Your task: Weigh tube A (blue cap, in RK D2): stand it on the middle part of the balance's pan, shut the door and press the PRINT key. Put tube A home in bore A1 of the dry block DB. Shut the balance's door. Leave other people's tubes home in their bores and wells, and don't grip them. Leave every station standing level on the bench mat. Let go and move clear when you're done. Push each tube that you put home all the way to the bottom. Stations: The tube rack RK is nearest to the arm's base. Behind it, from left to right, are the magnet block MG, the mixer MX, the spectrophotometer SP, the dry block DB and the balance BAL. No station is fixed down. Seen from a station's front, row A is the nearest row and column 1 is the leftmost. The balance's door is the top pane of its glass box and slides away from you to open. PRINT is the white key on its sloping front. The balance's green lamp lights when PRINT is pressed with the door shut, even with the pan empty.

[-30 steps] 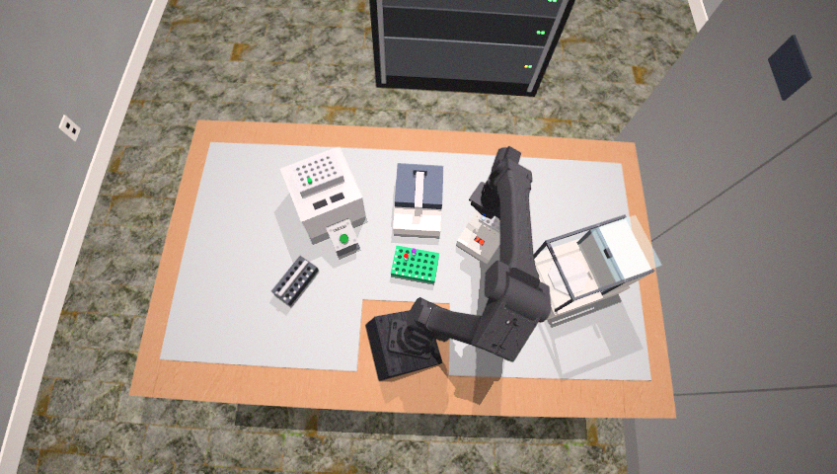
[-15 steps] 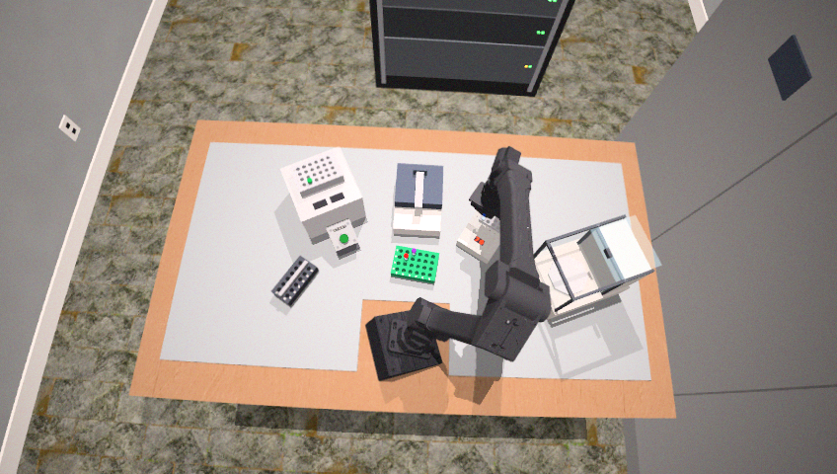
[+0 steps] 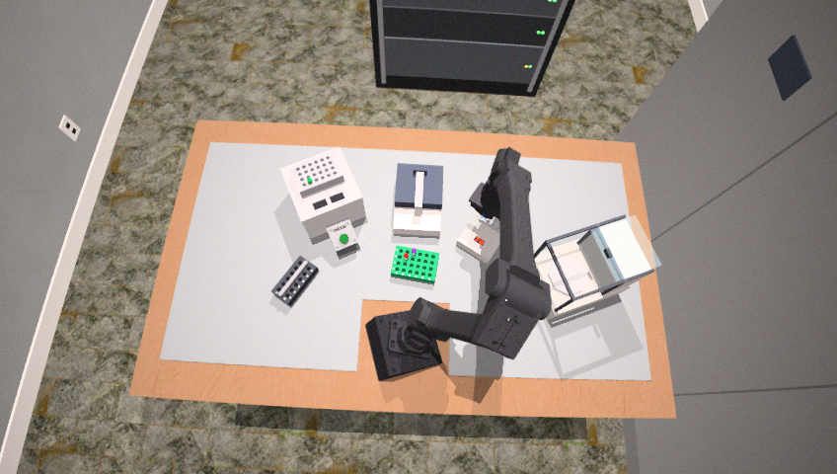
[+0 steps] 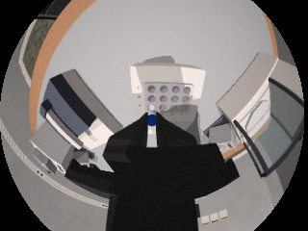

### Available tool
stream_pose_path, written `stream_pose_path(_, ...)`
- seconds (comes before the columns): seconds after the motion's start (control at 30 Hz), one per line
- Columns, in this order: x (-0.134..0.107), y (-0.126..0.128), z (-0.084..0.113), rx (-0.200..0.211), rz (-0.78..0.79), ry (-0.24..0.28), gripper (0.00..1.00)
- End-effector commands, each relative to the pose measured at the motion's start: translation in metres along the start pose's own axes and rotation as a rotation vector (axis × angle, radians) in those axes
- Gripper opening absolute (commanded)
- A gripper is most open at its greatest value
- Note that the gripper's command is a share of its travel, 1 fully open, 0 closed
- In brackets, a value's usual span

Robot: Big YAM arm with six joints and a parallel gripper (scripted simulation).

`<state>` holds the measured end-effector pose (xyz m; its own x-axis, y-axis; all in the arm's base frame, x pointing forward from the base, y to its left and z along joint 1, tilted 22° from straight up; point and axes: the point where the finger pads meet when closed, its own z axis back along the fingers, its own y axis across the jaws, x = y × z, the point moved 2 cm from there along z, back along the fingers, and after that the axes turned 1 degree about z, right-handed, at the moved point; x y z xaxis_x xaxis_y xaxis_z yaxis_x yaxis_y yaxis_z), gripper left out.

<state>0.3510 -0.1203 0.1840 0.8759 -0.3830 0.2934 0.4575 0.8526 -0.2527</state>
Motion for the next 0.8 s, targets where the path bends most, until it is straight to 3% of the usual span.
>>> stream_pose_path(0.0, 0.0, -0.002, -0.009, -0.002, 0.003, 0.011, 0.09)
stream_pose_path(0.77, 0.0, -0.002, -0.019, -0.002, 0.003, 0.012, 0.09)
